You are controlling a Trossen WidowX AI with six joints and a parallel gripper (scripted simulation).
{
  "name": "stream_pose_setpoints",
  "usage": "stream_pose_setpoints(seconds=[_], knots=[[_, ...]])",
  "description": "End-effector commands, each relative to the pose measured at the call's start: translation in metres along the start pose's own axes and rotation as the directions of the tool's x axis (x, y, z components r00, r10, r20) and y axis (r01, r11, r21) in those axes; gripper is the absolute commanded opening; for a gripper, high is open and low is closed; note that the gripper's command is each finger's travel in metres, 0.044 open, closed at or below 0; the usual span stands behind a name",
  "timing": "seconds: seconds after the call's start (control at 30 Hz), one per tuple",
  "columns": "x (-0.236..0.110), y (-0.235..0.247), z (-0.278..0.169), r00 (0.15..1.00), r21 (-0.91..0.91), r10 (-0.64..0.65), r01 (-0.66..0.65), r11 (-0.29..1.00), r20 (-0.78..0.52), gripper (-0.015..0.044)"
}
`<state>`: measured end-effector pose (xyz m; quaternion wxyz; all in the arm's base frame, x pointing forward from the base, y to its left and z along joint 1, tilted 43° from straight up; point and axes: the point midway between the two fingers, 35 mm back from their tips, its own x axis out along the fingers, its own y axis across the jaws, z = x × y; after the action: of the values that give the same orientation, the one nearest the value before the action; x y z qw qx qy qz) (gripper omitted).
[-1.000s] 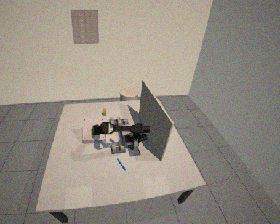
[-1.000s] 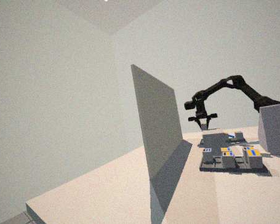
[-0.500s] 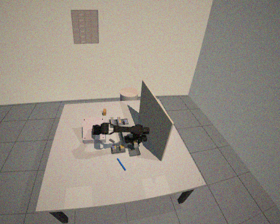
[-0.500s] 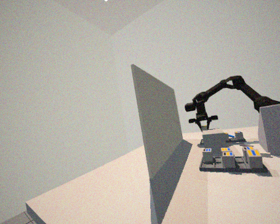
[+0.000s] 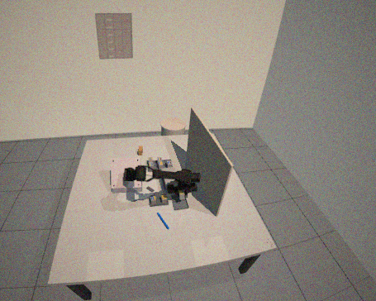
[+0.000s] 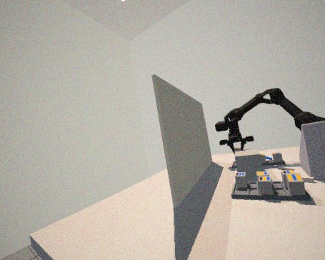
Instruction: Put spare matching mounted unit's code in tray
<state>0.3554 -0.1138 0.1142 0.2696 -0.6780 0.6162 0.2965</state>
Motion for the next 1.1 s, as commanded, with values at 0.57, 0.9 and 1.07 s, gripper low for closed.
stream_pose_setpoints(seconds=[0.57,0.9,1.07], knots=[[0.019,0.003,0.0,1.0,-0.006,0.0,0.0,1.0,-0.004,0.0],[0.027,0.005,-0.001,1.0,-0.006,0.001,-0.001,1.0,-0.006,0.0],[0.031,0.006,-0.001,1.0,-0.006,0.001,-0.001,1.0,-0.007,0.0]])
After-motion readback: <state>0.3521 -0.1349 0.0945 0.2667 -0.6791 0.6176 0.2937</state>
